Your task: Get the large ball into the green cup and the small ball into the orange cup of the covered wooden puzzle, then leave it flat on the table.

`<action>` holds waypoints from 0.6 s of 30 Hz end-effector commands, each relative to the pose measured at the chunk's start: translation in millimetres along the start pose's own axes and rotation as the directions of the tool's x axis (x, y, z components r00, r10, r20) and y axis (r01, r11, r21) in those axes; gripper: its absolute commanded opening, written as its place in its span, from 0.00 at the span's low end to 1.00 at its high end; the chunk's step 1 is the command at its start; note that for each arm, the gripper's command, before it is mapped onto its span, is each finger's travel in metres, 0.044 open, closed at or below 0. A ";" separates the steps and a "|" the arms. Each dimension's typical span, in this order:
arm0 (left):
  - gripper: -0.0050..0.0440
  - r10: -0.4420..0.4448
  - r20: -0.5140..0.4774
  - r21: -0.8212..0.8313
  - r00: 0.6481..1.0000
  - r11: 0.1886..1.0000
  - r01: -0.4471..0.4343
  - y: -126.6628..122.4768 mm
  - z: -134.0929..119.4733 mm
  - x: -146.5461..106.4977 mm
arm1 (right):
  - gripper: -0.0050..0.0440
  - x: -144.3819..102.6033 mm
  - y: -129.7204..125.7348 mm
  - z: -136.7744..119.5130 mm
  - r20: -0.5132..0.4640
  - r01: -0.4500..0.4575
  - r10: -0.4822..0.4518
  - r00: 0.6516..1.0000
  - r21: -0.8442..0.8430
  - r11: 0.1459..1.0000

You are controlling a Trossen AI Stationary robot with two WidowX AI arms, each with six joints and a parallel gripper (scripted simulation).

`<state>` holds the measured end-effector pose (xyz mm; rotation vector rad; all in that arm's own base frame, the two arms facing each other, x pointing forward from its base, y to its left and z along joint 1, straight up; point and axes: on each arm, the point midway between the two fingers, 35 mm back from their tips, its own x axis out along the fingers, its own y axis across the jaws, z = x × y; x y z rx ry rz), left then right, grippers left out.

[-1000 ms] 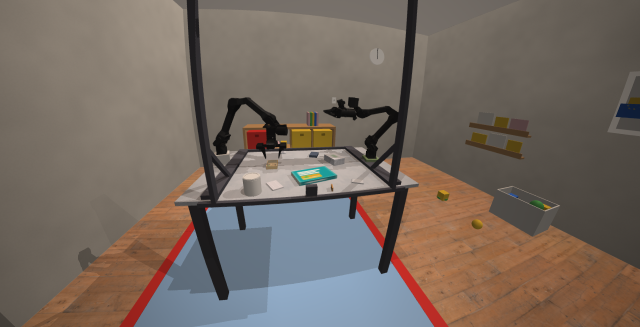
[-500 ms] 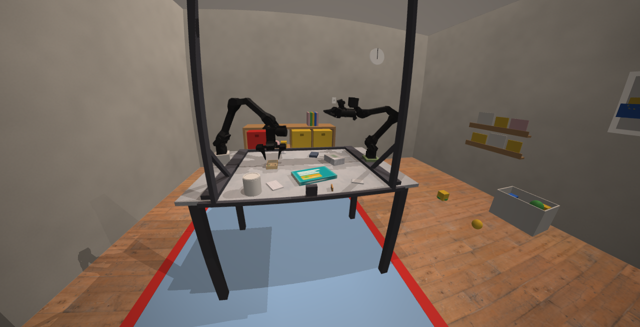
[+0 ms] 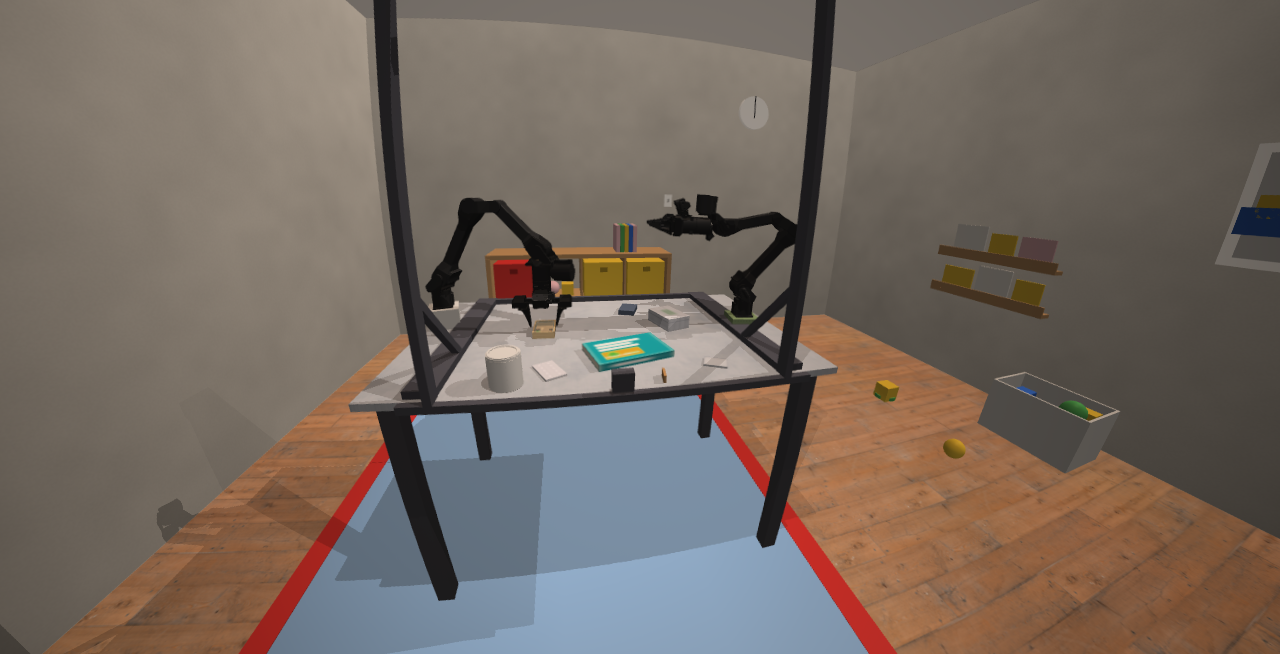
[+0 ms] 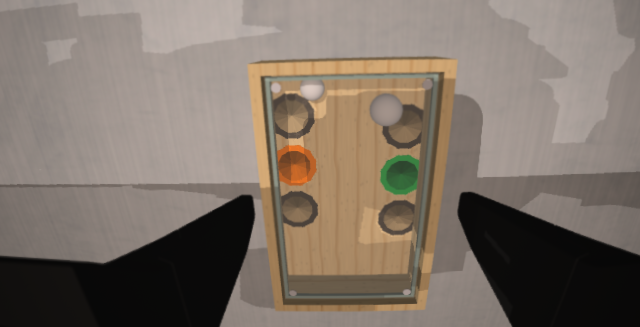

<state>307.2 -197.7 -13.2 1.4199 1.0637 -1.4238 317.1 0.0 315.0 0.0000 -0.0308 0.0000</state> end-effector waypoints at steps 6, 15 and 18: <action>0.92 0.012 0.001 -0.002 1.000 1.000 -0.012 2.9 -0.7 12.4 | 0.92 -1.1 0.0 7.9 0.019 0.000 0.000 1.000 0.000 1.000; 0.92 0.018 0.004 -0.002 1.000 1.000 -0.018 5.0 0.0 14.3 | 0.92 -1.1 0.0 7.9 0.019 0.000 0.000 1.000 0.000 1.000; 0.10 0.052 0.013 -0.002 0.999 0.999 -0.052 11.3 1.9 3.6 | 0.92 -1.1 0.0 7.9 0.019 0.000 0.000 1.000 0.000 1.000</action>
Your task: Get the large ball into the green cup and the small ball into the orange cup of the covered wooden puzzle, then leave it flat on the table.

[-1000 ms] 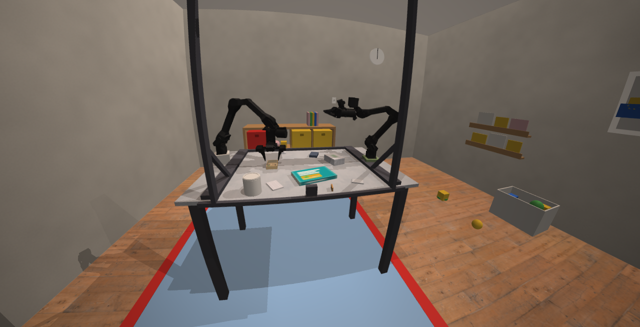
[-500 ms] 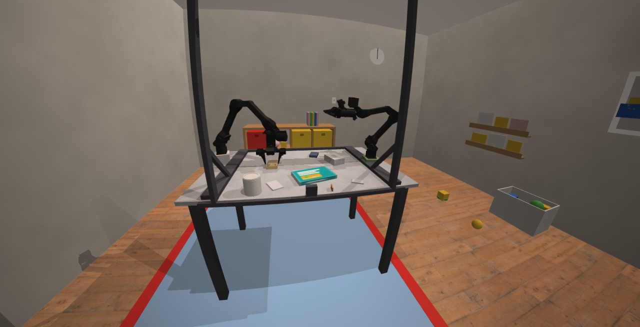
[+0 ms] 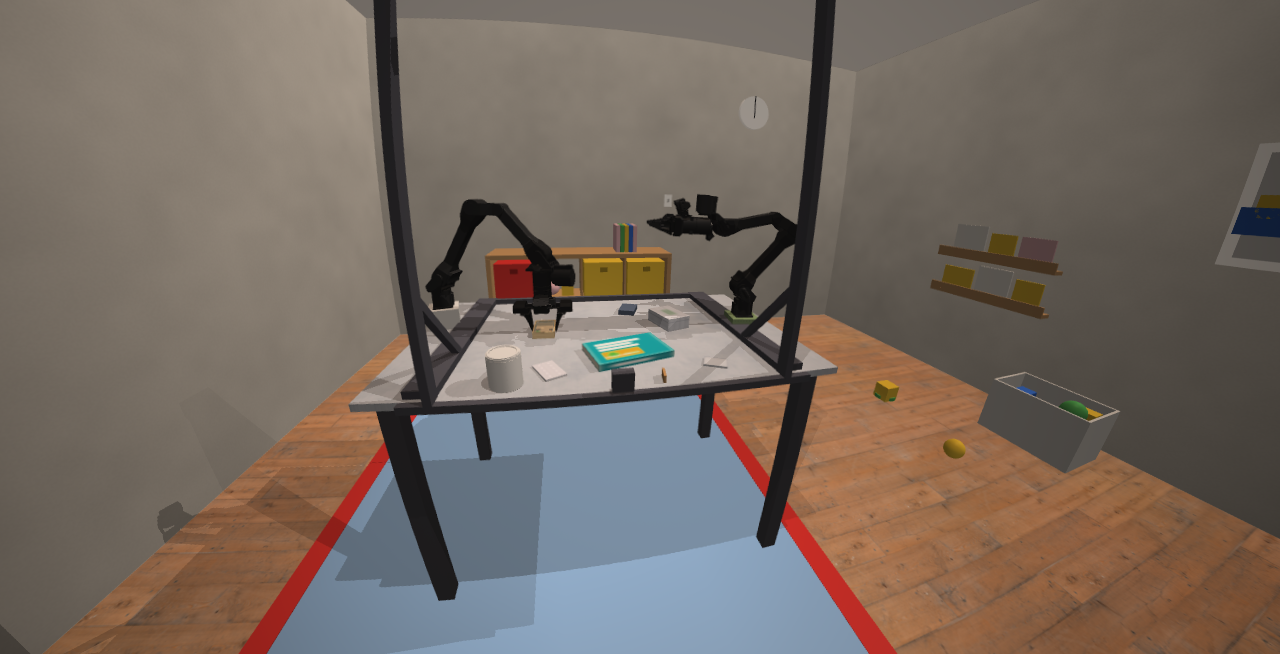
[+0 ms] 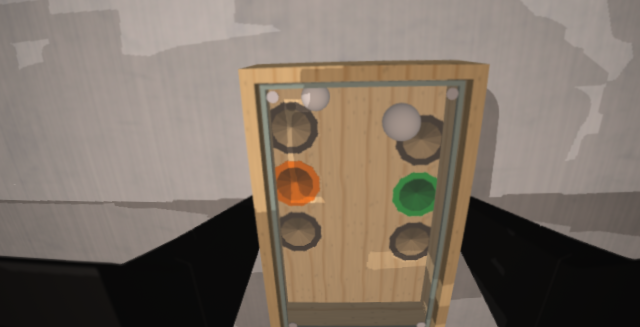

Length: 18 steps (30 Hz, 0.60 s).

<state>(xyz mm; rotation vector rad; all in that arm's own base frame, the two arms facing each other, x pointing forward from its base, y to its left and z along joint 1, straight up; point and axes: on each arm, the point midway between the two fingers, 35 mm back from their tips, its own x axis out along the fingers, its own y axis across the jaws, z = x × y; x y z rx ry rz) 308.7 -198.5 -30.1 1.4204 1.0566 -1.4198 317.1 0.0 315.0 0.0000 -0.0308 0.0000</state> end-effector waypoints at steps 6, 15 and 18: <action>0.10 0.027 0.007 -0.002 1.000 1.000 -0.027 5.8 0.5 -8.9 | 0.92 -1.1 0.0 7.9 0.019 0.000 0.000 1.000 0.000 1.000; 0.10 0.028 0.007 -0.002 1.000 1.000 -0.028 5.9 0.5 -8.9 | 0.92 -1.1 0.0 7.9 0.019 0.000 0.000 1.000 0.000 1.000; 0.10 0.045 0.012 -0.002 0.999 0.999 -0.045 9.1 1.5 -19.7 | 0.92 -1.1 0.0 7.9 0.019 0.000 0.000 1.000 0.000 1.000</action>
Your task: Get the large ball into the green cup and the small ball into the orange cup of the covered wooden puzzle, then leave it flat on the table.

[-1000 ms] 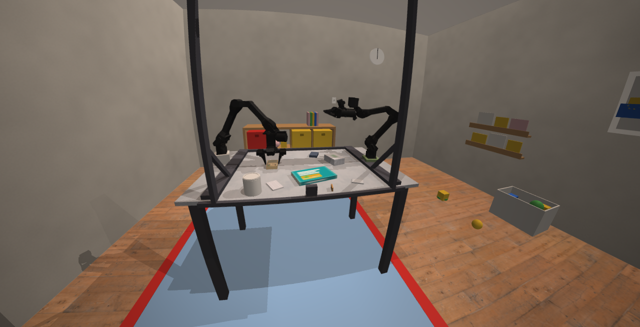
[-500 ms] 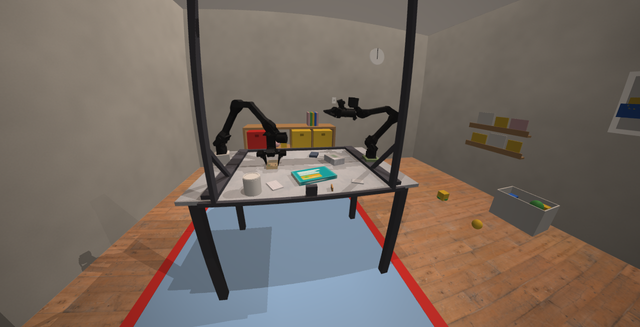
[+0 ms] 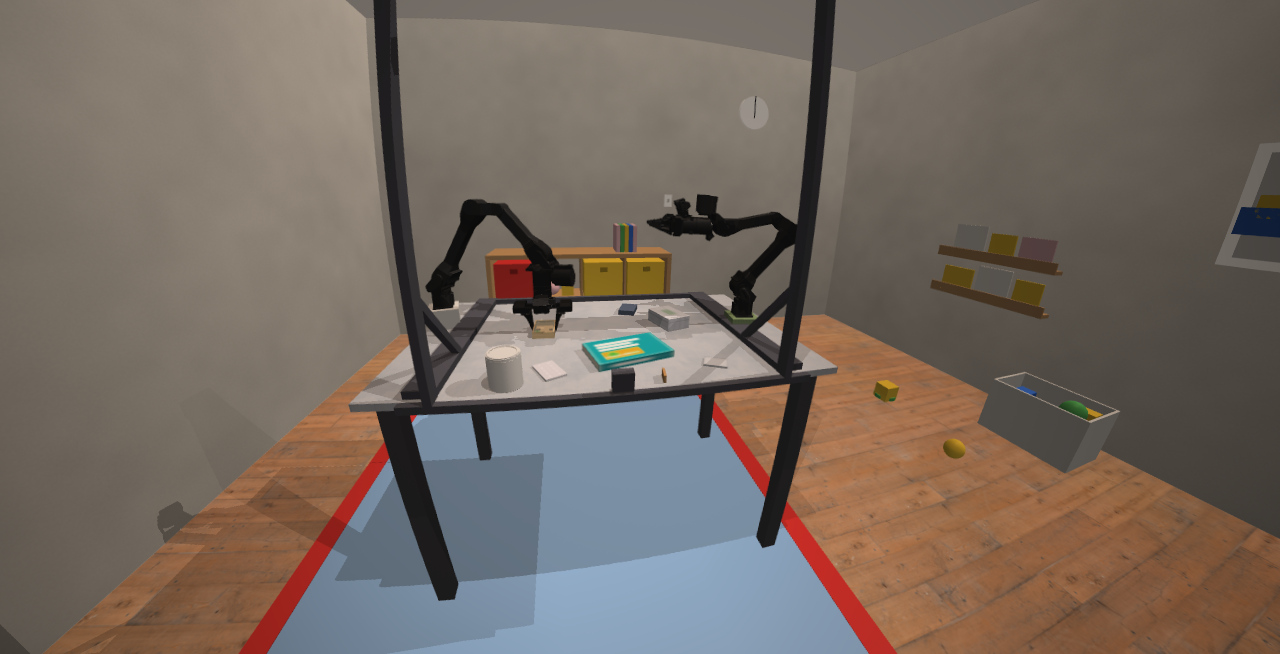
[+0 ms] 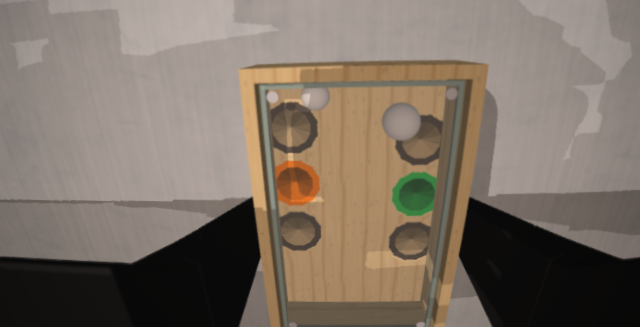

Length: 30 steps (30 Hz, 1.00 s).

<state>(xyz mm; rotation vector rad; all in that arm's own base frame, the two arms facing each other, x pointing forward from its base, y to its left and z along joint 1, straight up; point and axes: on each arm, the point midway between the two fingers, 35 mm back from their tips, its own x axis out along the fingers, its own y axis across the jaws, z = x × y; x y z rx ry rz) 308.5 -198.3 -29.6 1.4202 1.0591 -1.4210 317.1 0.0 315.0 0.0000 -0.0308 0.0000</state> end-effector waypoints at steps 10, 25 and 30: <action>0.03 0.051 0.014 -0.001 0.999 0.999 -0.051 9.3 1.8 -33.4 | 0.92 -1.1 0.0 7.9 0.019 0.000 0.000 1.000 0.000 1.000; 0.00 0.053 0.016 -0.001 0.998 0.999 -0.053 8.5 1.8 -55.9 | 0.92 -1.1 0.0 7.9 0.019 0.000 0.000 1.000 0.000 1.000; 0.00 0.052 0.016 0.000 0.998 0.999 -0.052 8.0 1.9 -63.9 | 0.92 -1.1 0.0 7.9 0.019 0.000 0.000 1.000 0.000 1.000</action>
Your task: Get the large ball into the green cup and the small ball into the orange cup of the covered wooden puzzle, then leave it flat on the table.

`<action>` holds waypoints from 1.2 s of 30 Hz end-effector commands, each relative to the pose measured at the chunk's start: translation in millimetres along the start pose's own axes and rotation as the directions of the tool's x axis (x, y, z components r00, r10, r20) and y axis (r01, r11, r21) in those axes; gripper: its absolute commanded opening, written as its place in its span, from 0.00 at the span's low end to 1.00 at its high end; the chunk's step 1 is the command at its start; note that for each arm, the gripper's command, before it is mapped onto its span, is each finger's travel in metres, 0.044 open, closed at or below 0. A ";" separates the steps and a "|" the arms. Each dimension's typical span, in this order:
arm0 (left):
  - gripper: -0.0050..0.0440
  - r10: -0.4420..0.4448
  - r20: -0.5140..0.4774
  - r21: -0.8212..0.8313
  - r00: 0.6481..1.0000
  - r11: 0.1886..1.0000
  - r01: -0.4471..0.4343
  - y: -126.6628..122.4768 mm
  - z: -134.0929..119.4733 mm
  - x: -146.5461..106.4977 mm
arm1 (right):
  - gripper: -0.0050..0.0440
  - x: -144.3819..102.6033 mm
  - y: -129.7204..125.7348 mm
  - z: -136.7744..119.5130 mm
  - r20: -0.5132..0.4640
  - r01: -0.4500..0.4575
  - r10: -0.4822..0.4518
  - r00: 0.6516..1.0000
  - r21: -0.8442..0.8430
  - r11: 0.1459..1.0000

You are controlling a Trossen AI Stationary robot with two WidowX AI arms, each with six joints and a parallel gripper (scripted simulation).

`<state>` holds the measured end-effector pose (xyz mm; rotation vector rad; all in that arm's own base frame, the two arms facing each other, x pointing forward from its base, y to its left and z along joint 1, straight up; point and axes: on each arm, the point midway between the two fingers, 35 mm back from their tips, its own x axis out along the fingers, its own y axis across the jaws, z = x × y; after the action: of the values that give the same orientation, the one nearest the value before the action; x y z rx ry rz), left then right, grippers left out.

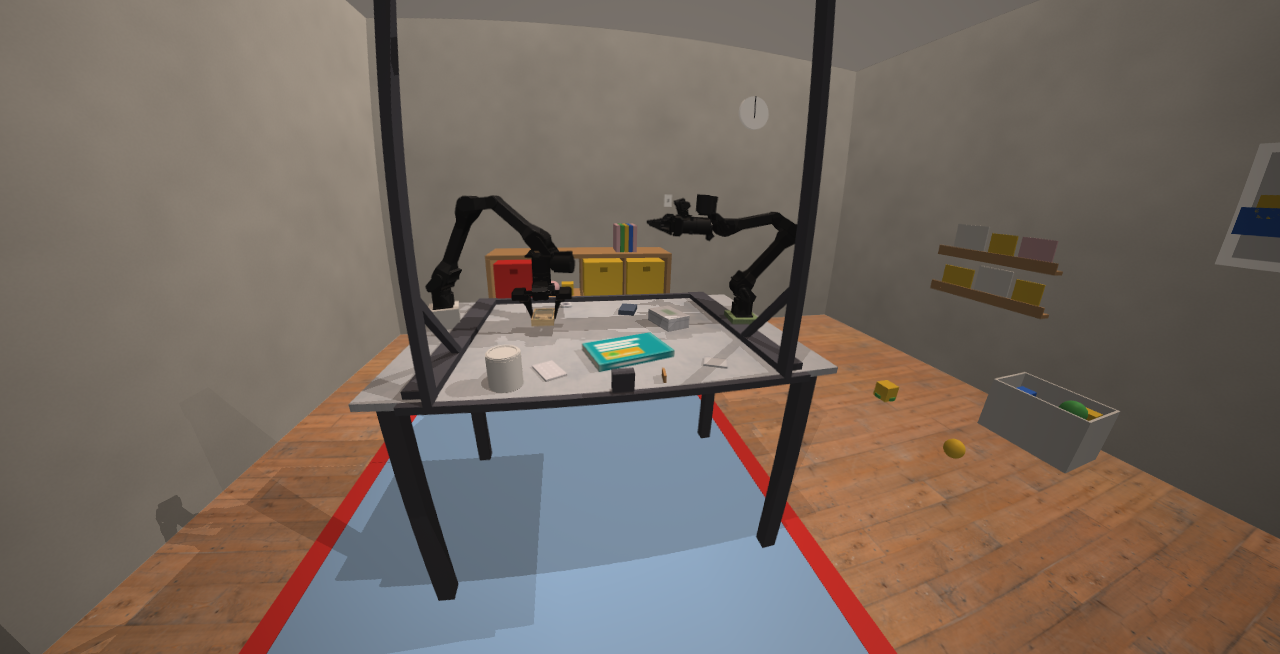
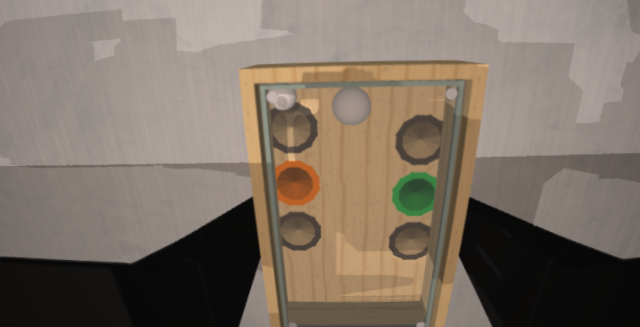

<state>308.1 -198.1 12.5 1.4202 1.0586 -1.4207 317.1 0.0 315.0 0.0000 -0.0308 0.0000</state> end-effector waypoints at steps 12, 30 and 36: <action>0.00 0.053 0.017 0.000 0.998 0.999 -0.053 8.0 2.2 -34.1 | 0.92 -1.1 0.0 7.9 0.019 0.000 0.000 1.000 0.000 1.000; 0.00 0.026 -0.021 0.002 0.999 1.000 -0.026 6.0 3.6 -34.2 | 0.92 -1.1 0.0 7.9 0.019 0.000 0.000 1.000 0.000 1.000; 0.00 0.025 -0.042 0.001 0.999 1.000 -0.025 6.1 4.1 -34.1 | 0.92 -1.1 0.0 7.9 0.019 0.000 0.000 1.000 0.000 1.000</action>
<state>308.0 -201.3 41.0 1.4553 1.0733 -1.3993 317.1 0.0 315.0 0.0000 -0.0308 0.0000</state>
